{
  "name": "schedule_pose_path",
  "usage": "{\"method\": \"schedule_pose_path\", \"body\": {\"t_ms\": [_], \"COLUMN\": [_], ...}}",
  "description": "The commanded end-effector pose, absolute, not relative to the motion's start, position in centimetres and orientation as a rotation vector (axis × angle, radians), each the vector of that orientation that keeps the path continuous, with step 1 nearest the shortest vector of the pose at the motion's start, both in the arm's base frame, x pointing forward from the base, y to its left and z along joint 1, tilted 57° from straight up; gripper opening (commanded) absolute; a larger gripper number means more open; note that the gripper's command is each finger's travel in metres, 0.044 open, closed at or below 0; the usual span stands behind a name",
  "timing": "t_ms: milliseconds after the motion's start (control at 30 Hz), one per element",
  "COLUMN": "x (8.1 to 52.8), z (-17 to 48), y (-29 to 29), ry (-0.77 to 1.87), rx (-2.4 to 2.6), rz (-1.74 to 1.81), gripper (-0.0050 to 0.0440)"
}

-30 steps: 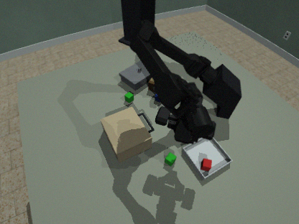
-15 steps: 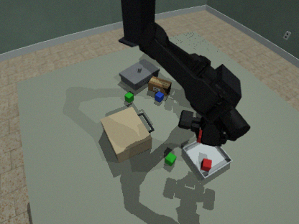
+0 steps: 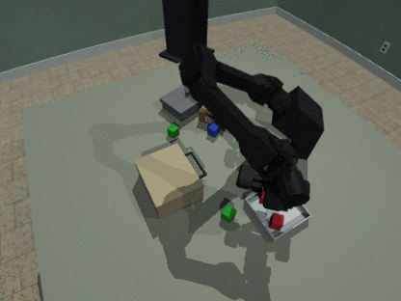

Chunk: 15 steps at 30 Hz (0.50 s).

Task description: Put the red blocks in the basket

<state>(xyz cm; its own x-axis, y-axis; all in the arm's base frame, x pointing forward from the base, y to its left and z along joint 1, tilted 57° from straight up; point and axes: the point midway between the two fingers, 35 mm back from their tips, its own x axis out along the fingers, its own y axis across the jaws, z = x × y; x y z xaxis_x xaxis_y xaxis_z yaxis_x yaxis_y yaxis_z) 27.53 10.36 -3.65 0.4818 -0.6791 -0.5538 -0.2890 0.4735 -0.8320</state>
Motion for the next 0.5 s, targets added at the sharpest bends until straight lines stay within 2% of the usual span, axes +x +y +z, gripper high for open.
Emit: {"method": "schedule_pose_path", "body": {"t_ms": [0, 467], "x": [27.8, 29.0], "z": [-4.1, -5.5], "y": [9.8, 8.1], "ry": [1.086, 1.086], "rx": [-1.109, -1.109], "rz": [-0.305, -0.305], "gripper": [0.0000, 0.0000]}}
